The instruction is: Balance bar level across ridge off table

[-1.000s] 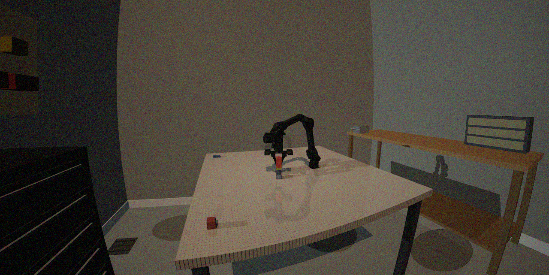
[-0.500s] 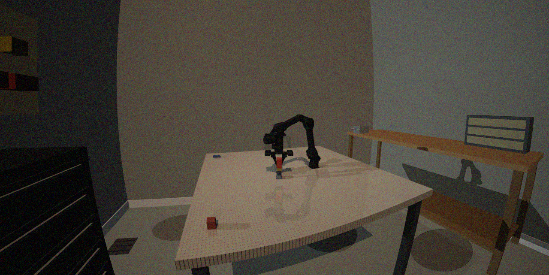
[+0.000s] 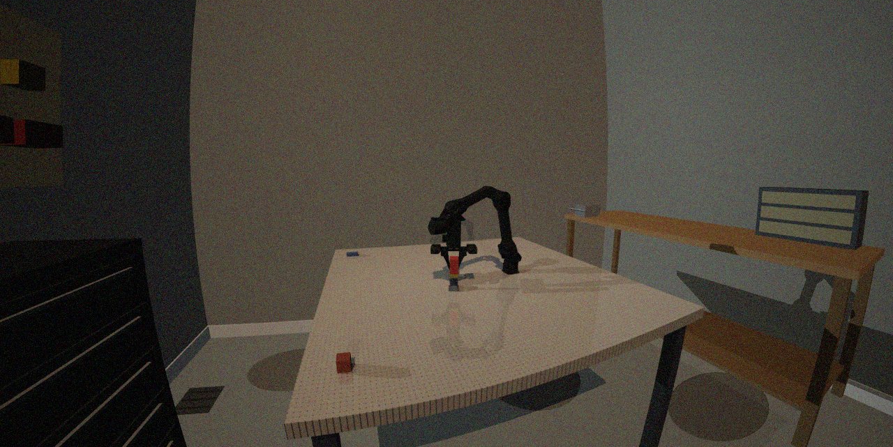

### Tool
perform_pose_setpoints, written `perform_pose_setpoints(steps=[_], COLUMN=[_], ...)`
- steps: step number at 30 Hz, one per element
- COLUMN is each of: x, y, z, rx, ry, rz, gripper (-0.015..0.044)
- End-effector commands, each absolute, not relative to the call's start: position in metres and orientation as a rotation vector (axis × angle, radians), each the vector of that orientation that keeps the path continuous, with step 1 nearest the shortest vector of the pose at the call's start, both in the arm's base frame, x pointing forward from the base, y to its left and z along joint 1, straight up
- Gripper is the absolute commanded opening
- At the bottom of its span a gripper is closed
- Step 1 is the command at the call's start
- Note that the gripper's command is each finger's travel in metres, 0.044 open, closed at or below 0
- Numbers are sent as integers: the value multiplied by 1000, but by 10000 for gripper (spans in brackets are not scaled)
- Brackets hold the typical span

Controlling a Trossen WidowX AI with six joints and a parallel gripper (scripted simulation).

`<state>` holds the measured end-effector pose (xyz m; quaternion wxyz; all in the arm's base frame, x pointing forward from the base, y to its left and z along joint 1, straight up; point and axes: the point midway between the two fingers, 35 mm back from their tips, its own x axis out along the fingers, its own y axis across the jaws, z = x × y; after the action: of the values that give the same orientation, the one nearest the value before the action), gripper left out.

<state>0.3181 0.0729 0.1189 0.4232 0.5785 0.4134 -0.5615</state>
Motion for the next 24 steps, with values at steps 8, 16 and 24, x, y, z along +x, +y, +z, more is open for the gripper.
perform_pose_setpoints(steps=[8,16,24], x=[318,318,318], y=[73,73,74], z=[118,117,117], rx=[1455,1455,1455], ry=[1034,1034,1034], rz=[-1406,-1406,-1406], gripper=[0,0,0])
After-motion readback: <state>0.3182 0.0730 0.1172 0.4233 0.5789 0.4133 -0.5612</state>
